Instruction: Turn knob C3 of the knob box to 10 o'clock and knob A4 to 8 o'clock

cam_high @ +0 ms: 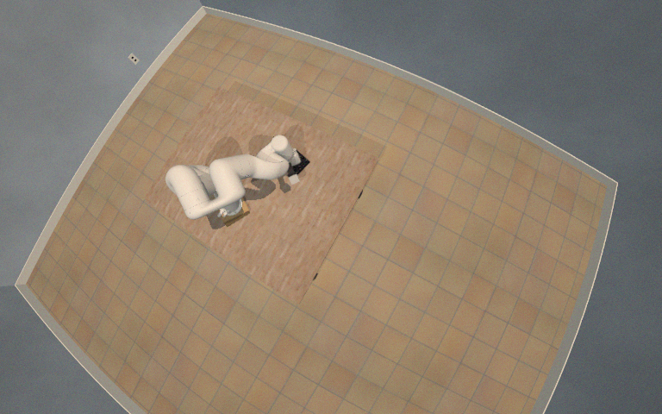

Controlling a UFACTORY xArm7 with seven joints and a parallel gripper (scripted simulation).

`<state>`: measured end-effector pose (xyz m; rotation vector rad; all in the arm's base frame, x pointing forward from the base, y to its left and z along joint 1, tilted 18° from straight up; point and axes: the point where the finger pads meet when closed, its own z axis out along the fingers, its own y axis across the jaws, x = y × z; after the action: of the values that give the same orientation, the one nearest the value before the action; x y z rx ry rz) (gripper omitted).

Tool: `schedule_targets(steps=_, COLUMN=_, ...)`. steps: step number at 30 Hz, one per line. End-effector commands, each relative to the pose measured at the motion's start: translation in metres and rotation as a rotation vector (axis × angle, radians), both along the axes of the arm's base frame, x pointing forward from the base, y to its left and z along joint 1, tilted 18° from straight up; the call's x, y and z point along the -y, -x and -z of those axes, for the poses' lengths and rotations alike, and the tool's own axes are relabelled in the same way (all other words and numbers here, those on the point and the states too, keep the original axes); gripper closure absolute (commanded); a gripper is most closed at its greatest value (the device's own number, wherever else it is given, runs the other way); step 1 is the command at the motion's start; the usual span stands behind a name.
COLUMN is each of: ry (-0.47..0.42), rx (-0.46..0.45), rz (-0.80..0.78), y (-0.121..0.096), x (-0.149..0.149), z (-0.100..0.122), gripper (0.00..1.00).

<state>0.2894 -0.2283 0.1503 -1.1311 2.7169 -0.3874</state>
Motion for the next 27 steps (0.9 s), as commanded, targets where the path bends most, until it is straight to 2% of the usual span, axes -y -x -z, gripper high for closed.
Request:
schedule_targets(steps=1, ry=-0.028, rx=0.028, rz=0.151, y=-0.0002, x=0.0004, z=-0.0032, gripper=0.81)
schedule_targets(steps=13, ry=-0.118, rx=0.09, rz=0.484, y=0.001, x=0.0001, z=-0.0073, gripper=0.81)
schedule_targets(steps=15, ry=-0.118, rx=0.09, rz=0.484, y=0.001, x=0.0001, z=-0.0073, gripper=0.81)
schedule_targets(steps=16, ry=-0.14, rx=0.105, rz=0.565, y=0.0013, x=0.0, z=-0.0081, gripper=0.81)
schedule_targets(steps=27, ry=-0.218, rx=0.157, rz=0.85, y=0.0023, x=-0.0004, z=-0.0105, gripper=0.81)
